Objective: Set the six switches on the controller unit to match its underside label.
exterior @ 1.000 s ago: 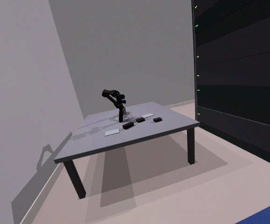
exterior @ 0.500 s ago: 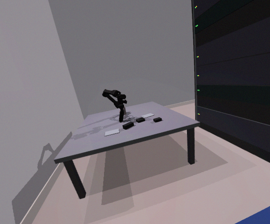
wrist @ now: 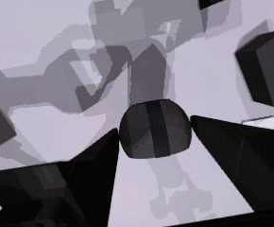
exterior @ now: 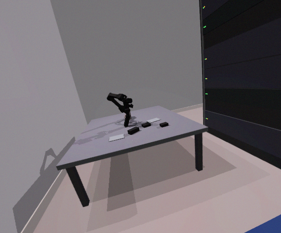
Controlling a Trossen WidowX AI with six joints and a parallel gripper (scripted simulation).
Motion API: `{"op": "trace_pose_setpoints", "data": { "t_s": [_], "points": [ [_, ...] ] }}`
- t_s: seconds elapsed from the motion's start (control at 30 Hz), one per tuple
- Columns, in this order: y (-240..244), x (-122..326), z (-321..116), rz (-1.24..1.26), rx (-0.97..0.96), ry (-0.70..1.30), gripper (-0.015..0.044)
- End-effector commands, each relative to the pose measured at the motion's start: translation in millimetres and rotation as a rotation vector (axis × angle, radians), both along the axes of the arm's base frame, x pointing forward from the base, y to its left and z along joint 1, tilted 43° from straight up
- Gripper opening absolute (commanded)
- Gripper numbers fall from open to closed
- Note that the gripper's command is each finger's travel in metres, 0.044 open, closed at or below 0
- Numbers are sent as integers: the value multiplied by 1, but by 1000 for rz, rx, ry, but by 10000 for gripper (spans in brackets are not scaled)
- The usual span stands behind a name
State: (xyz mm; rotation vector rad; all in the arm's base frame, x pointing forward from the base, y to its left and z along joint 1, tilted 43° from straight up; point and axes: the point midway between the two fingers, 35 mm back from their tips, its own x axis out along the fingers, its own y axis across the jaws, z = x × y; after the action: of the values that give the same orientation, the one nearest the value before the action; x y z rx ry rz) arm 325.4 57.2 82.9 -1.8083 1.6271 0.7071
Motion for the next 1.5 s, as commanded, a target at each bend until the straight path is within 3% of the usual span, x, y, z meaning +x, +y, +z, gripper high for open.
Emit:
{"op": "trace_pose_setpoints", "data": {
  "t_s": [0.0,1.47],
  "points": [
    [2,-1,-7,-5,0,9,338],
    [17,1,-38,-5,1,8,338]
  ]
}}
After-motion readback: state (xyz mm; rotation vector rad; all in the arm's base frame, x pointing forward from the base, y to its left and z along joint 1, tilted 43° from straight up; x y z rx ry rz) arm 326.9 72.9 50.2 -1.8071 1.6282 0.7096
